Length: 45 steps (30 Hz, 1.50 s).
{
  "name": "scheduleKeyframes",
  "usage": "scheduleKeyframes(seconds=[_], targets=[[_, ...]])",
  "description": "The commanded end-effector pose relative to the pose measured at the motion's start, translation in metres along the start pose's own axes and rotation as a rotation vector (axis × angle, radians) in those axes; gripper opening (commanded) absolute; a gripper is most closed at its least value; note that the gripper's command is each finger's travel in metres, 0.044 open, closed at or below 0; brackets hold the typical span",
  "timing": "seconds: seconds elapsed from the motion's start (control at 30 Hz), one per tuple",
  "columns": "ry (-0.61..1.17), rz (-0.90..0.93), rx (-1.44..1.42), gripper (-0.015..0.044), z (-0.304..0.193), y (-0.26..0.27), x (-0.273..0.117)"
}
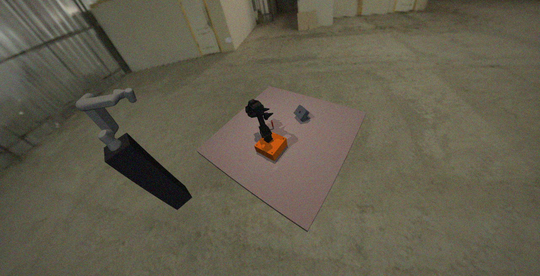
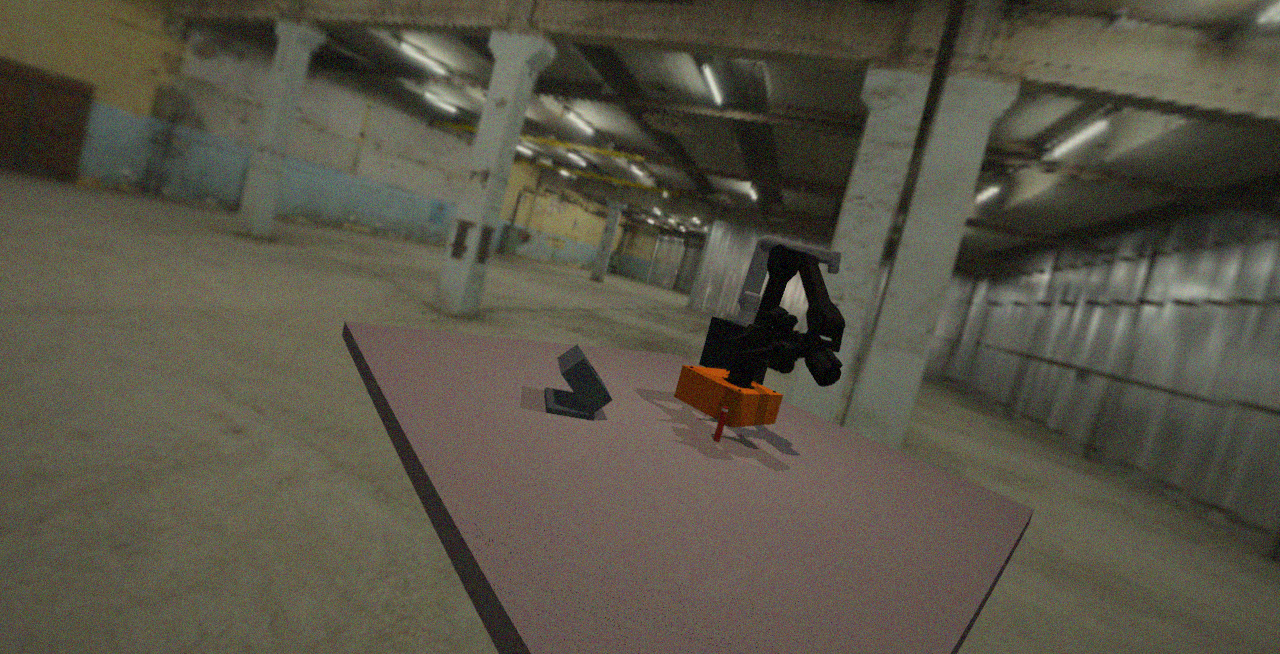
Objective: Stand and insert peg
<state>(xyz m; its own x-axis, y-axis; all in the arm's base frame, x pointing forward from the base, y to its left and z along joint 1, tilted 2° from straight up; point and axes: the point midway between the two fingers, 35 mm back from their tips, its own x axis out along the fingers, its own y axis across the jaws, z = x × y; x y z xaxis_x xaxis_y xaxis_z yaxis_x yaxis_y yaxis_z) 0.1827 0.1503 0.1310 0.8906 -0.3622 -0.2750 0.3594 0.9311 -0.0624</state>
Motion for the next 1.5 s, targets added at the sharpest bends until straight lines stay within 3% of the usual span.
scheduleKeyframes(seconds=[0.0,0.37,0.7,1.17,1.47], targets=[[0.106,-0.079,-0.026,0.0440,-0.008,-0.007,0.009],[0.434,-0.225,-0.089,0.0440,-0.035,-0.020,0.024],[0.762,-0.243,-0.106,0.0440,-0.056,-0.020,0.029],[1.174,-0.049,-0.051,0.0440,-0.064,0.002,0.032],[1.304,0.118,0.001,0.0440,-0.056,0.017,0.036]])
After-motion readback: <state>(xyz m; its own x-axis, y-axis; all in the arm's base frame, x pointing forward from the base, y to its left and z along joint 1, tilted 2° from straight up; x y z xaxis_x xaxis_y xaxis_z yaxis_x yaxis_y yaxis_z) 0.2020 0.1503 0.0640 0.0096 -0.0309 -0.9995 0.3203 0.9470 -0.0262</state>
